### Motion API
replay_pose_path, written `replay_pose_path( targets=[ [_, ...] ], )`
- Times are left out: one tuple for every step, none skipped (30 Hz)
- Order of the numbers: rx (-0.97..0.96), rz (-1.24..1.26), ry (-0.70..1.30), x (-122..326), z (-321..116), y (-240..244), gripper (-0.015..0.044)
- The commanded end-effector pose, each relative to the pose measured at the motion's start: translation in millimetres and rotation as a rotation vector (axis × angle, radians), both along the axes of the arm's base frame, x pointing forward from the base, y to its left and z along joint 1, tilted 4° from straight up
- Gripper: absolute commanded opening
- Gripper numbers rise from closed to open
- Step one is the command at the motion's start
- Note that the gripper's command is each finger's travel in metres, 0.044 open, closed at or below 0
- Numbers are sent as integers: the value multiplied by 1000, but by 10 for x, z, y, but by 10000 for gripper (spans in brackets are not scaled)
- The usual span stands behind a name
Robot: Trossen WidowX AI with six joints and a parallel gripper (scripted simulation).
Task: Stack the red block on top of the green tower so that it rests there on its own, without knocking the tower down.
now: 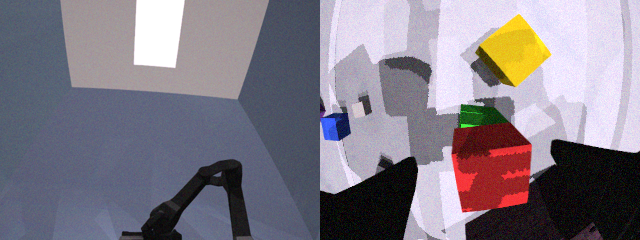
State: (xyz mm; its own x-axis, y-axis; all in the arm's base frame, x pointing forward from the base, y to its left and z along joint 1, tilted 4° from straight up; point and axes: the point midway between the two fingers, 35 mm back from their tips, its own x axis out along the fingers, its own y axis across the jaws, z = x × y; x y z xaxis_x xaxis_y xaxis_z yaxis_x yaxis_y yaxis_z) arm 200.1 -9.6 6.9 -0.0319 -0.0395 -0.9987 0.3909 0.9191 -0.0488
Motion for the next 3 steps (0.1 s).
replay_pose_path(
  targets=[
    [0,0,0,0,-3,0,440],
    [0,0,0,0,-3,0,440],
    [0,0,0,0,-3,0,440]
  ],
)
